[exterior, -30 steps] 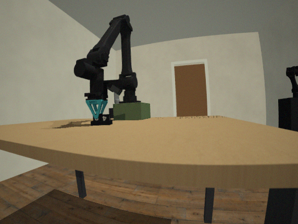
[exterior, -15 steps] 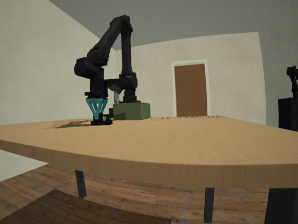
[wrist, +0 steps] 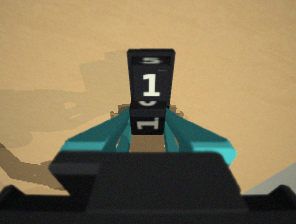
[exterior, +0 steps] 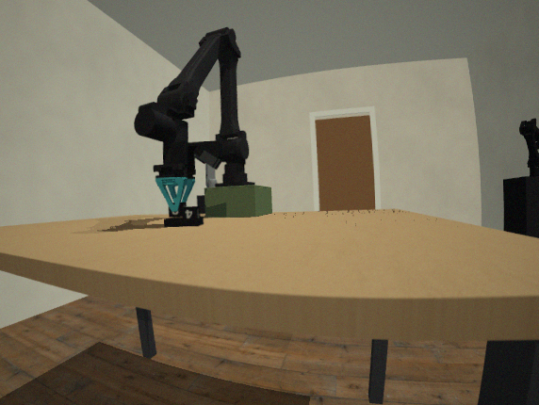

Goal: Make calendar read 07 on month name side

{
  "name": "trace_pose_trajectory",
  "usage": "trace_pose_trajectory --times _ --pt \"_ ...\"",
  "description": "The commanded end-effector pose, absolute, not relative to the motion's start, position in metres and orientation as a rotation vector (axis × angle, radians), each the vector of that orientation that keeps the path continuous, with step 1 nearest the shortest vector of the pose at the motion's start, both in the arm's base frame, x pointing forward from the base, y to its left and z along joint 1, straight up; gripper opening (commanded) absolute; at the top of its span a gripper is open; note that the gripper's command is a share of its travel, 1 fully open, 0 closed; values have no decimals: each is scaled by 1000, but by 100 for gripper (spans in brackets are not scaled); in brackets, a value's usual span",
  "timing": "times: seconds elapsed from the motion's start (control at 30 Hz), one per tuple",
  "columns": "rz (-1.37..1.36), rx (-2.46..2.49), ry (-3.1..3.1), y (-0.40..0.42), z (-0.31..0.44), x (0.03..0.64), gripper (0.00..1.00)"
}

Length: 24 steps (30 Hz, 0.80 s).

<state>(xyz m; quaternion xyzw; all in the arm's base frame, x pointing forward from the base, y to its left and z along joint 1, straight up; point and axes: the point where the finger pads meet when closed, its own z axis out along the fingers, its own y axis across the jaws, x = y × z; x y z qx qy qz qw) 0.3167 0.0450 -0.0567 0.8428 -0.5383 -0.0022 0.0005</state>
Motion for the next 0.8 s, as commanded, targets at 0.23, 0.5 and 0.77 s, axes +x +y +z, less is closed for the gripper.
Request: trace_pose_trajectory --times 0.23,0.5,0.77 --pt "57 2680 -1710 46 -38 341 27" --pt "61 2681 -1711 46 -35 343 27" --pt "67 2684 -1713 46 5 343 27"
